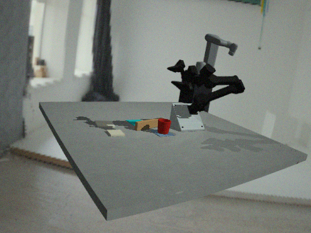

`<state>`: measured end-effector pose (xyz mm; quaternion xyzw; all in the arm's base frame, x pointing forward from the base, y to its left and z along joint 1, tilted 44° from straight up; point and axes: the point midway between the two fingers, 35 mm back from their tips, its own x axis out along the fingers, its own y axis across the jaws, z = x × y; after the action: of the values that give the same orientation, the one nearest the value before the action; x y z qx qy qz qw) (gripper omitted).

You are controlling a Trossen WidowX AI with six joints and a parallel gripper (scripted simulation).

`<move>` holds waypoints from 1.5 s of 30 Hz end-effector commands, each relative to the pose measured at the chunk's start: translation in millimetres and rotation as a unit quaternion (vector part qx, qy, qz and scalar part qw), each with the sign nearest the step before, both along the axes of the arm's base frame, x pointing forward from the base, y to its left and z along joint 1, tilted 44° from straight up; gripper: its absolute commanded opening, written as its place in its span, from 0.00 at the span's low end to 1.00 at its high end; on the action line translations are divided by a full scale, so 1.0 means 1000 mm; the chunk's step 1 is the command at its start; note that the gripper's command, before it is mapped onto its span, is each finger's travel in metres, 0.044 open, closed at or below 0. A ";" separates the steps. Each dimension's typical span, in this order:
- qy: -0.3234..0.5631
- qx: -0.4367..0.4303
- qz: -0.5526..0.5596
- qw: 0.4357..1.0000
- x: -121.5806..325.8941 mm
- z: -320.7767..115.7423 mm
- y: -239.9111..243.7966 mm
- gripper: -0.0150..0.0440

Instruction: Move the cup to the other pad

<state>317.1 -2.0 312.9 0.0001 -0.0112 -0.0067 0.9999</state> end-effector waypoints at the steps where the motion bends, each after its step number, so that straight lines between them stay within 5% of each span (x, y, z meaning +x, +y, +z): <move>1: 0.009 0.003 0.003 1.000 0.002 -0.004 0.000 0.89; 5: 0.197 0.089 0.047 0.975 0.019 -0.082 0.010 0.71; 9: 0.399 0.218 0.060 0.889 0.006 -0.160 0.021 0.53; 15: 0.619 0.413 0.013 0.668 -0.038 -0.221 0.039 0.50; 20: 0.709 0.534 -0.054 0.457 -0.065 -0.231 0.052 0.50; 45: 0.711 0.537 -0.058 0.449 -0.071 -0.242 0.065 0.50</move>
<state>246.7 59.6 74.3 0.5304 0.7094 -0.0670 0.4593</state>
